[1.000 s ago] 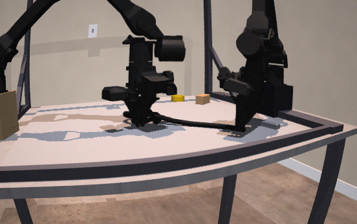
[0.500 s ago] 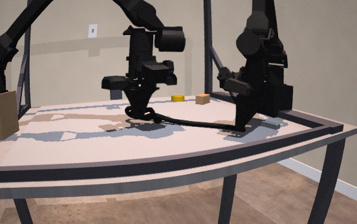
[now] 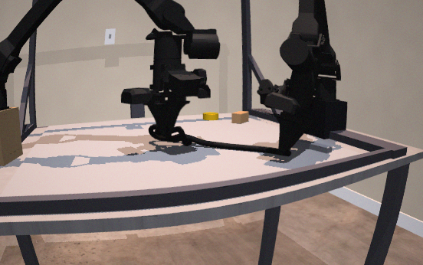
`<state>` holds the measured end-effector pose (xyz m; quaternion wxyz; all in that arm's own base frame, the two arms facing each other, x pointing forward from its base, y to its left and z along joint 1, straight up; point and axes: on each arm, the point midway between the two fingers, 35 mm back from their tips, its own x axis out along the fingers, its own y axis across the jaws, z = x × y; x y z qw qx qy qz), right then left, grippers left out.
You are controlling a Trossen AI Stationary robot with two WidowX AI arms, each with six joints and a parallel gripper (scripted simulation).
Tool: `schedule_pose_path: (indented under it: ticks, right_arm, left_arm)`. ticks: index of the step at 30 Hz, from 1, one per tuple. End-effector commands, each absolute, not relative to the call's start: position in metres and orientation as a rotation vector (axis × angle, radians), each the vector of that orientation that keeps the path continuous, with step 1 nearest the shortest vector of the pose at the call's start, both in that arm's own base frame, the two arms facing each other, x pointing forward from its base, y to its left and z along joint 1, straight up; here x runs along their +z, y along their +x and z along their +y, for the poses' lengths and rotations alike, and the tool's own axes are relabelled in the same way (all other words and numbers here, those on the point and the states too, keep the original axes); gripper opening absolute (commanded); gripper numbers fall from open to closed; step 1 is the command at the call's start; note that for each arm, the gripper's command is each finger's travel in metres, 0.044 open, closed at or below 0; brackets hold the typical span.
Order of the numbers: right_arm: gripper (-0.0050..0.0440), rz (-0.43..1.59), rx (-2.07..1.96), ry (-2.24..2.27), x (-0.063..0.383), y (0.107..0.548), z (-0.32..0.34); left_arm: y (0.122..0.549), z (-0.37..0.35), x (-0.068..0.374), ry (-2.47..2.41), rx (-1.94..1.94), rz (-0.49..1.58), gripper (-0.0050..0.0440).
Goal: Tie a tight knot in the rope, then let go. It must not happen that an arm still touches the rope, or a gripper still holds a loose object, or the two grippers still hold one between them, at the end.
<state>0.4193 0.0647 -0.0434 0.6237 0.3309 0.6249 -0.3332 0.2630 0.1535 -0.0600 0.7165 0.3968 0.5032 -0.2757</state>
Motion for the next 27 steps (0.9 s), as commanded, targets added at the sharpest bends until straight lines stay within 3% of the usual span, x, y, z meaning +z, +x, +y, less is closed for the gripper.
schedule_pose_path:
  ticks: [1,27]
  right_arm:
    - [0.003,1.406,-0.747,0.778,-0.03,0.426,0.066]
    - [0.003,1.407,-0.75,0.775,-0.024,0.39,0.024]
  left_arm:
    - [0.267,0.156,-0.055,0.893,-0.6,1.099,0.0045]
    - [0.267,0.156,-0.055,0.893,-0.6,1.099,0.0045]
